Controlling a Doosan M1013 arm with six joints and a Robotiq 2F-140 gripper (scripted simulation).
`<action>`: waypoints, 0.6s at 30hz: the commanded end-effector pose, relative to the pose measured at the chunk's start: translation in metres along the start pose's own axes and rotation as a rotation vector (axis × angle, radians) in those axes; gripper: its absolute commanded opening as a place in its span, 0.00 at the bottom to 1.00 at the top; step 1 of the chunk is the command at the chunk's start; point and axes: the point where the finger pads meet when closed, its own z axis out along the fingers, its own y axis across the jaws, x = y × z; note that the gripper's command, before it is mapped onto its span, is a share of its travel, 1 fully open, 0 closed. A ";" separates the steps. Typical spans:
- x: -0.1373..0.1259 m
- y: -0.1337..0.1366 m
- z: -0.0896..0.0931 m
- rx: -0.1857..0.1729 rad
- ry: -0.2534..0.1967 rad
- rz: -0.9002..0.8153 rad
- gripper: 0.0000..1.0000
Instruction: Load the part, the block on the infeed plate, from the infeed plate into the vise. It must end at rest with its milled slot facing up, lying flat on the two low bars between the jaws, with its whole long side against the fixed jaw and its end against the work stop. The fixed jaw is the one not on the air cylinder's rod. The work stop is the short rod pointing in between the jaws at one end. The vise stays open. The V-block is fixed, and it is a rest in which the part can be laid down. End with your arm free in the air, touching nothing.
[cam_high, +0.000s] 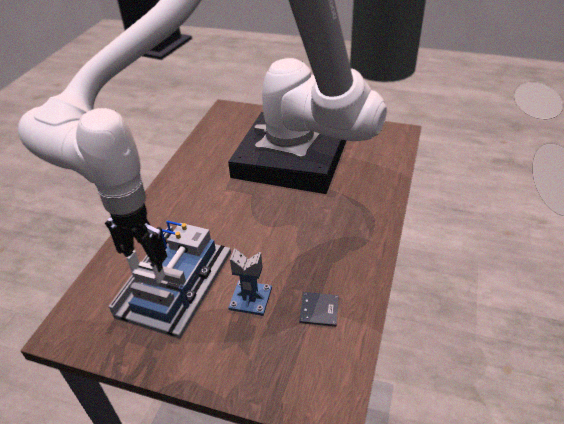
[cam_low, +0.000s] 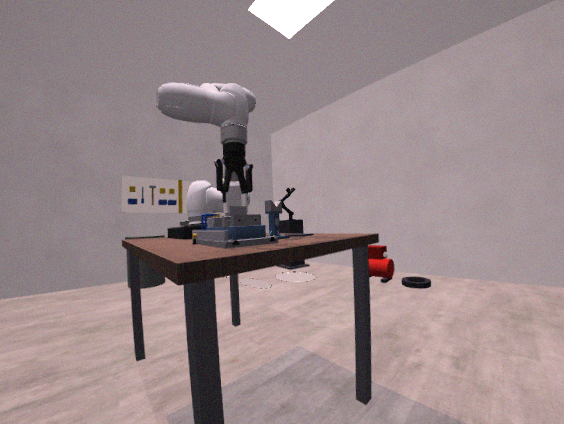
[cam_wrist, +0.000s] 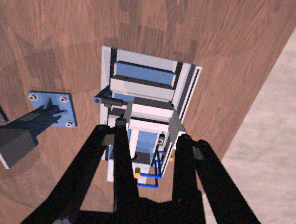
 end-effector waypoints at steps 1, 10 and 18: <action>-0.003 0.003 0.007 -0.001 -0.005 -0.005 0.00; -0.003 0.003 0.011 -0.001 -0.005 -0.005 0.00; -0.003 0.003 0.013 -0.001 -0.005 -0.005 0.00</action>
